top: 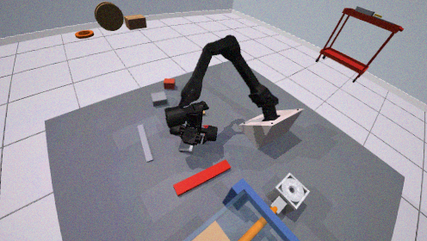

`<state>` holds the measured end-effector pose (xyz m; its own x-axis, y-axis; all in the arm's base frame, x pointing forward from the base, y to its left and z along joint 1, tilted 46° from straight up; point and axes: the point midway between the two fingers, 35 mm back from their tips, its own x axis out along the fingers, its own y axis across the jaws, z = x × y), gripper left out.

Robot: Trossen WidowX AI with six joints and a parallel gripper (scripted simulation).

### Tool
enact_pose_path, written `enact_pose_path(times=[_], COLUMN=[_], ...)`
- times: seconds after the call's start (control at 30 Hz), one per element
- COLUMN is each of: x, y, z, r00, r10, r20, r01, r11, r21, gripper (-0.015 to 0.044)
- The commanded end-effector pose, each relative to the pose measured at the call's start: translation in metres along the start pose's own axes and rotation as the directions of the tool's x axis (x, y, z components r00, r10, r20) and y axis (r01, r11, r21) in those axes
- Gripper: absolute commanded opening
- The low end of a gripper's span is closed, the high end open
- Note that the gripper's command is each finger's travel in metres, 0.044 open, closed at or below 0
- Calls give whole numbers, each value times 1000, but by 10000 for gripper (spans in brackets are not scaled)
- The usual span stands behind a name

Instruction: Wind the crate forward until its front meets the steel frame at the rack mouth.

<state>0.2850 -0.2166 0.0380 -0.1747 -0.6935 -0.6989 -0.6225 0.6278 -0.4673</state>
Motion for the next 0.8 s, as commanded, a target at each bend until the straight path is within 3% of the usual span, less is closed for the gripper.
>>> enact_pose_path(times=[0.0,0.77], x=[0,0], y=[0,0], z=[0,0], r00=[1000,1000], r10=[0,0], r20=[0,0], r01=[0,0], r11=[1000,1000], r21=[1,1], gripper=[380,227])
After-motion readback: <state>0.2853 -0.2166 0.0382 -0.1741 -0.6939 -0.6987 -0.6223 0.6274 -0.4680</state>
